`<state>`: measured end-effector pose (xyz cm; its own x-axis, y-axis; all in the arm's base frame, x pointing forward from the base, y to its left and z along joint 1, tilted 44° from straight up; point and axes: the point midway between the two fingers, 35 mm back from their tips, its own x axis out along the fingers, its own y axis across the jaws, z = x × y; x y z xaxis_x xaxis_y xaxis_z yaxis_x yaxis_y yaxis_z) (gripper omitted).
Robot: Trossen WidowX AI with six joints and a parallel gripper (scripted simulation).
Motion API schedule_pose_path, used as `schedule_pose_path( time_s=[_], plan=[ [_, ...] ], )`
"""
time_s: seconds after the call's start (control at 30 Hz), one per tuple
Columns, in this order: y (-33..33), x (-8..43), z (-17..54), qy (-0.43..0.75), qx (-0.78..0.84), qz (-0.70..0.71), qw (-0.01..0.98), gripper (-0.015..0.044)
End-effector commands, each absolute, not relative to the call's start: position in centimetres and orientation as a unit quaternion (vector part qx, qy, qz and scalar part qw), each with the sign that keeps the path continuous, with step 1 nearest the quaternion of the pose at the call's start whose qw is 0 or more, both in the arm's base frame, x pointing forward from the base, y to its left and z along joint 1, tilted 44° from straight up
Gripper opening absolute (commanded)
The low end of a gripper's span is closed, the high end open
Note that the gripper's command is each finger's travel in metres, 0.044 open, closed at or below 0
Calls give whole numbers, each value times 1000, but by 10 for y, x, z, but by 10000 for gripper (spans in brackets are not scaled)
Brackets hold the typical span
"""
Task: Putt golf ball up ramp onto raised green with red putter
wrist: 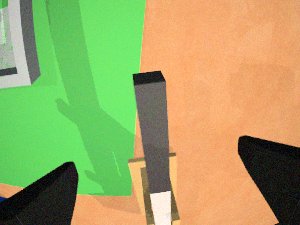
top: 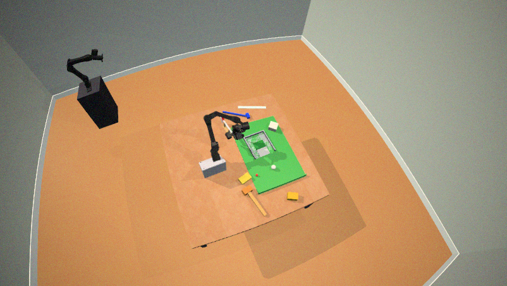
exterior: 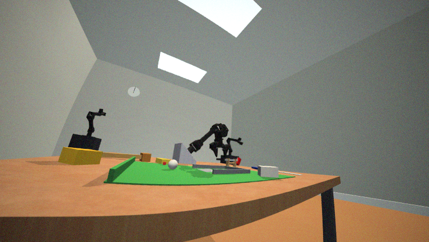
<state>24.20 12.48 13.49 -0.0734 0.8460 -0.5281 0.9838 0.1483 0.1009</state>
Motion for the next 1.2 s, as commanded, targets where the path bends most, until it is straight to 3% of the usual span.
schedule_pose_path(
  time_s=[0.0, 0.8, 1.17],
  plan=[
    [130, 242, 130, 717, 639, -142, 239, 440],
    [158, 241, 101, 717, 639, -141, 238, 440],
    [156, 242, 104, 717, 638, -140, 242, 151]
  ],
)
